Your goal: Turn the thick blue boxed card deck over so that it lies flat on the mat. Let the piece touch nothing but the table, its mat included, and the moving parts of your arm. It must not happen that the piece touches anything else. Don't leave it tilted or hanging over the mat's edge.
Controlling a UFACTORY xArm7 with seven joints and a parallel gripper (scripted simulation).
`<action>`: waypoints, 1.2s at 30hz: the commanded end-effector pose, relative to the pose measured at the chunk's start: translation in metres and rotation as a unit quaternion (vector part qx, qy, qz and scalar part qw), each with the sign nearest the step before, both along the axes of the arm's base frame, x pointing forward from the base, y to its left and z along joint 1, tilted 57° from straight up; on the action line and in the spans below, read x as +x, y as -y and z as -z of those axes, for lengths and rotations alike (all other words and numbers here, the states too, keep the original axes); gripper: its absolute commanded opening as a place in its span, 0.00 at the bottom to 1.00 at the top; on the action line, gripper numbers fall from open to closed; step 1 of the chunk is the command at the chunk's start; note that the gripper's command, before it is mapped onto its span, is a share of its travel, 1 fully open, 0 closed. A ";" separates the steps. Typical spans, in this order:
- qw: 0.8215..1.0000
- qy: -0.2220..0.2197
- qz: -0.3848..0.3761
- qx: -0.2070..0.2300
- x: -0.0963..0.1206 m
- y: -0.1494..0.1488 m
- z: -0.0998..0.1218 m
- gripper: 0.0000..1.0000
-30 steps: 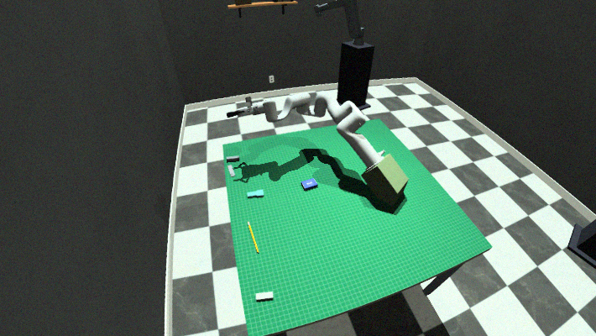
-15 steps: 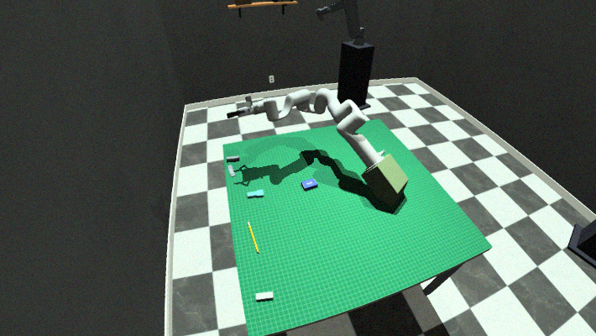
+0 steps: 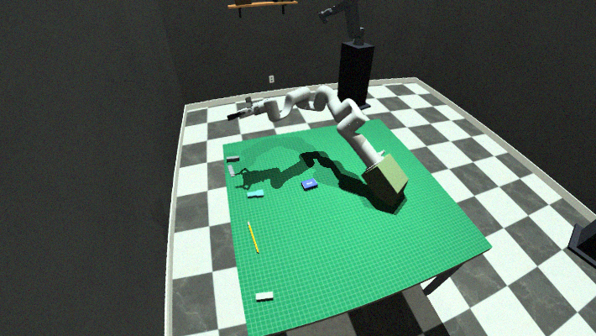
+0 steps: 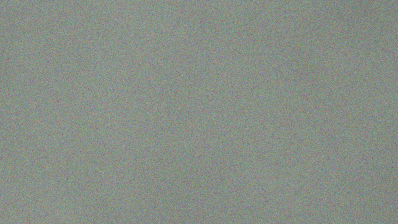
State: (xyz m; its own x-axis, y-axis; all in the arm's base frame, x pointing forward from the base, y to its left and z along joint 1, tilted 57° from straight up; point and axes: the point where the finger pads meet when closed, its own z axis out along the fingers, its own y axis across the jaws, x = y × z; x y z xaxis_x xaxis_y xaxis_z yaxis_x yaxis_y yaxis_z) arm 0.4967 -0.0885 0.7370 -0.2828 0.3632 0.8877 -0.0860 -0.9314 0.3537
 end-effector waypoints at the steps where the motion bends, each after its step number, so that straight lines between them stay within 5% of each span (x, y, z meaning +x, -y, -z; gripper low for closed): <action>1: 0.999 -0.045 0.010 0.000 0.011 -0.041 0.040 1.00; 21: 0.999 -0.045 0.010 0.000 0.011 -0.041 0.040 1.00; 23: 0.992 -0.120 0.045 0.003 0.022 -0.069 0.103 1.00; 26: 0.992 -0.120 0.045 0.003 0.025 -0.075 0.118 1.00; 36: 0.992 -0.120 0.045 0.003 0.025 -0.075 0.118 1.00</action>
State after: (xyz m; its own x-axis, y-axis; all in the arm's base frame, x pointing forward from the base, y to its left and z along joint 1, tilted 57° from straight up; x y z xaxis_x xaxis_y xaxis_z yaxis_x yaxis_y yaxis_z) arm 0.5219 -0.0166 0.6186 -0.0384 0.3715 0.9276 -0.0839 -0.9262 0.3675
